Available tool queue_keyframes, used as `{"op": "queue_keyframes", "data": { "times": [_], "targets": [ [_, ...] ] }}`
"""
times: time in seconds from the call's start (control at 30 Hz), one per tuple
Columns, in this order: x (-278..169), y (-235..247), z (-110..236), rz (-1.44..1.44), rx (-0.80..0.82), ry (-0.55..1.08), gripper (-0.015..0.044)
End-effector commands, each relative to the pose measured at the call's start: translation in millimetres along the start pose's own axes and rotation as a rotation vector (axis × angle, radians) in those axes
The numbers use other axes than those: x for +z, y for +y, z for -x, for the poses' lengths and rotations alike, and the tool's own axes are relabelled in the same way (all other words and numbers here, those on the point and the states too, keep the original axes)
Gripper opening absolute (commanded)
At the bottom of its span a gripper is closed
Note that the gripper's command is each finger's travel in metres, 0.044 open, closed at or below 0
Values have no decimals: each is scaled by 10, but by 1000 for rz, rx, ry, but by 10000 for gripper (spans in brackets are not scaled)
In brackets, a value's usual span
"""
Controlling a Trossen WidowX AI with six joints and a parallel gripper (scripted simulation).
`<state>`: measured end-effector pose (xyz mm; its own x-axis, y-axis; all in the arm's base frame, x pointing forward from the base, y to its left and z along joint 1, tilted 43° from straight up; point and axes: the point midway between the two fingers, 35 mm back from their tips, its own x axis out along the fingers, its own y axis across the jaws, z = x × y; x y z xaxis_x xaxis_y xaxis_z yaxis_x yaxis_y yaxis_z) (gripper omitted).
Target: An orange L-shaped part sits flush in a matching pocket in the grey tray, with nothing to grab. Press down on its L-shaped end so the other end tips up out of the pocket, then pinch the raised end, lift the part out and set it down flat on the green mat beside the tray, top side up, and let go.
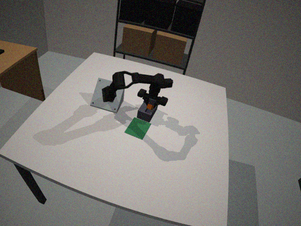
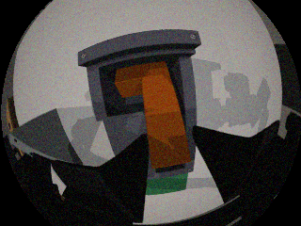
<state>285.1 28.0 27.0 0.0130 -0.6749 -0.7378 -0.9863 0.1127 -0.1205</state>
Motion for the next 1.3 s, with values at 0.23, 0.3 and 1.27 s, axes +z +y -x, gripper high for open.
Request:
{"op": "queue_keyframes", "data": {
  "times": [0.23,0.3,1.27],
  "targets": [
    [-1,0,2,-1,1,0,115],
    [-1,0,2,-1,1,0,102],
    [0,13,301,9,2,5,0]
  ]
}}
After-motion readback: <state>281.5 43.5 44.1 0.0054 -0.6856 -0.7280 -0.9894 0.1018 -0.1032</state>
